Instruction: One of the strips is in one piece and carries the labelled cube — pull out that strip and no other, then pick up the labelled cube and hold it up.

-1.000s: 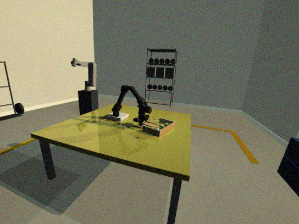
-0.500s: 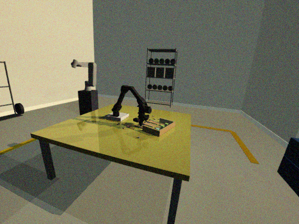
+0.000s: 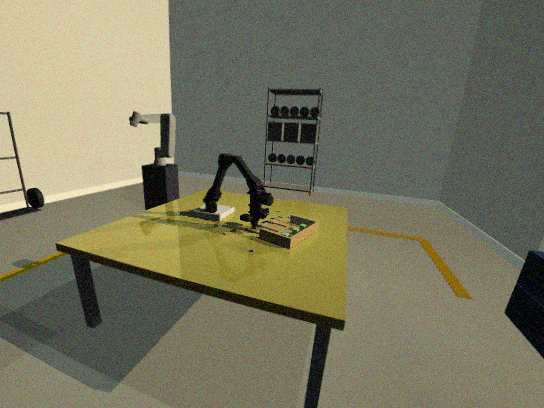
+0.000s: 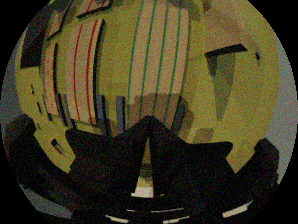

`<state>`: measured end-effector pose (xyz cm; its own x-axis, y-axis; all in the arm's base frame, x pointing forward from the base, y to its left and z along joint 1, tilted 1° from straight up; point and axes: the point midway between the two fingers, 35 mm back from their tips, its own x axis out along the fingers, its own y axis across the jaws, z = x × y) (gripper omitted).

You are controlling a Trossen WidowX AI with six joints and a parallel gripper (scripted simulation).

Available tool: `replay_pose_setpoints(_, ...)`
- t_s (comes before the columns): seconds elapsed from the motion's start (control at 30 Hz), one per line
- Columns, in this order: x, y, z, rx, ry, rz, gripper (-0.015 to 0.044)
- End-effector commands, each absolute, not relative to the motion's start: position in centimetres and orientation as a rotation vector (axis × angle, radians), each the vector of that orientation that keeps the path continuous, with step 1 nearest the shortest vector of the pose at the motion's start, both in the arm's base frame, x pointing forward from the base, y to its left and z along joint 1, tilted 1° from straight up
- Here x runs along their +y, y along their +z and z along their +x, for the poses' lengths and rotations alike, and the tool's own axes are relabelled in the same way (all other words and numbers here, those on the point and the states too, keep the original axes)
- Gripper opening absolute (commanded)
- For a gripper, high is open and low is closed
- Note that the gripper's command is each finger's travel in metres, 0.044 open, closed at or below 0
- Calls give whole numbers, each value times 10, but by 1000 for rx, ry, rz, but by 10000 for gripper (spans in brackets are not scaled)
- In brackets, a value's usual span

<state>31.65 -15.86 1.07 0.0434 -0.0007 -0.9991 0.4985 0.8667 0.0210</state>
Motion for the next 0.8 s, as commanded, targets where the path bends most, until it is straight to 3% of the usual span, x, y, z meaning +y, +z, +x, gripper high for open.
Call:
replay_pose_setpoints(0.0, -154, 7, 308, 1503, -402, 421, 0)
replay_pose_setpoints(0.77, -154, 13, 308, 1503, -402, 421, 0)
